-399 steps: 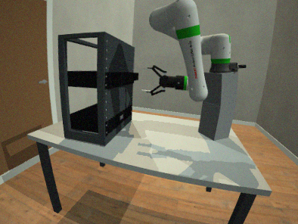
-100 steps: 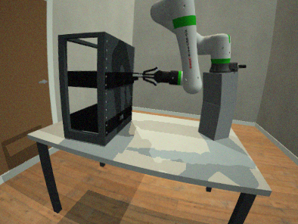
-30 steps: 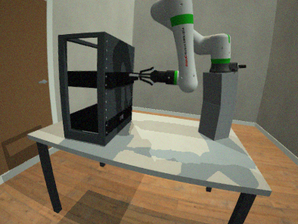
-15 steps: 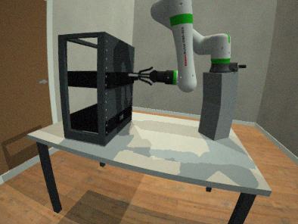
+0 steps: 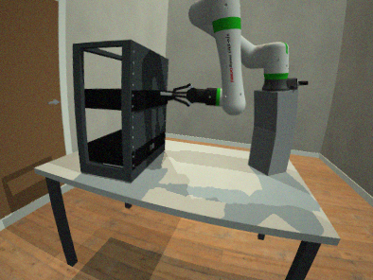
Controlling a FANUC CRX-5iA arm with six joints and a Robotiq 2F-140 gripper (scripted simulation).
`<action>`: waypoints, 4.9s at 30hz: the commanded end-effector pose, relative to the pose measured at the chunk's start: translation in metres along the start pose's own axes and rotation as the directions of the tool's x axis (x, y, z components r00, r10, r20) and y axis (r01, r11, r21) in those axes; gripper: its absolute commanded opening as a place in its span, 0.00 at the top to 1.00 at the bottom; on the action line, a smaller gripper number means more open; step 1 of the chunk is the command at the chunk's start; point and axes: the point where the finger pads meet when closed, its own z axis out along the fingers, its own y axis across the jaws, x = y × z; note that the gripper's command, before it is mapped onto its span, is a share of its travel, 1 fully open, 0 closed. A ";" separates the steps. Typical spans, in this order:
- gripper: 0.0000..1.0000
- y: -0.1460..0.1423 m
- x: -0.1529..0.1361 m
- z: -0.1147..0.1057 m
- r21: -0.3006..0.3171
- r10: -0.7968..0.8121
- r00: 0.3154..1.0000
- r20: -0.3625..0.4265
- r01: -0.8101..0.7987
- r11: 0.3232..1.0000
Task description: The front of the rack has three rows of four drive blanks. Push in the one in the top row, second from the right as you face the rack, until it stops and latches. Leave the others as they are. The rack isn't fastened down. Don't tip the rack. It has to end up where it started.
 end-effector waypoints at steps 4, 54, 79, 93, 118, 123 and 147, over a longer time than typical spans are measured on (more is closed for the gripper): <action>0.90 0.001 0.000 0.002 -0.001 0.000 1.000 0.000 0.000 1.000; 0.90 0.001 0.000 0.010 -0.001 0.000 1.000 0.000 0.000 1.000; 0.90 0.001 0.000 0.010 -0.001 0.000 1.000 0.000 0.000 1.000; 0.90 0.001 0.000 0.010 -0.001 0.000 1.000 0.000 0.000 1.000; 0.90 0.001 0.000 -0.071 -0.001 0.000 1.000 0.000 0.000 1.000; 0.90 0.001 0.000 -0.072 -0.001 0.000 1.000 0.000 0.000 1.000; 0.90 0.001 0.000 -0.072 -0.001 0.000 1.000 0.000 0.000 1.000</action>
